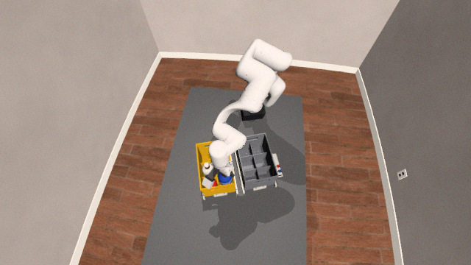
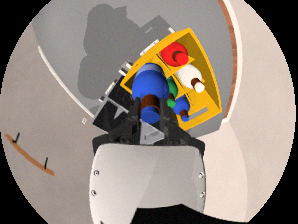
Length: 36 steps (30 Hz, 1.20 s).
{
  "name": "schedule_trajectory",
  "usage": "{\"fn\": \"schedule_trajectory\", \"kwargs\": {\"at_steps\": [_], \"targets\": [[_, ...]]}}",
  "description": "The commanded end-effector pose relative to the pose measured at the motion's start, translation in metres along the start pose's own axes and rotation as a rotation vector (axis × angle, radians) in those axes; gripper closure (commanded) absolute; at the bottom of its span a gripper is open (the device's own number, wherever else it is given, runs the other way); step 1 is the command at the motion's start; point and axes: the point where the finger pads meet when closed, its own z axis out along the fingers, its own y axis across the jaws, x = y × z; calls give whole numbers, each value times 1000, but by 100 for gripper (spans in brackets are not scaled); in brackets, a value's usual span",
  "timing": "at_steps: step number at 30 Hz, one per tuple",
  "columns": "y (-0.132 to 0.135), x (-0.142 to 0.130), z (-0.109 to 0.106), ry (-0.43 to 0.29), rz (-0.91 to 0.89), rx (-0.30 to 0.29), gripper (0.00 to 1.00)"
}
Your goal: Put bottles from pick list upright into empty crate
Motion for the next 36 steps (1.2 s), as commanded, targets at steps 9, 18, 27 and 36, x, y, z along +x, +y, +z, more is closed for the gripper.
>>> {"fn": "schedule_trajectory", "kwargs": {"at_steps": [9,18,27,36], "targets": [[0,2,-18,5,0,0,100],[0,1,-33,5,0,0,100],[0,1,-44,5,0,0,100],[0,1,-59,5,0,0,100]]}}
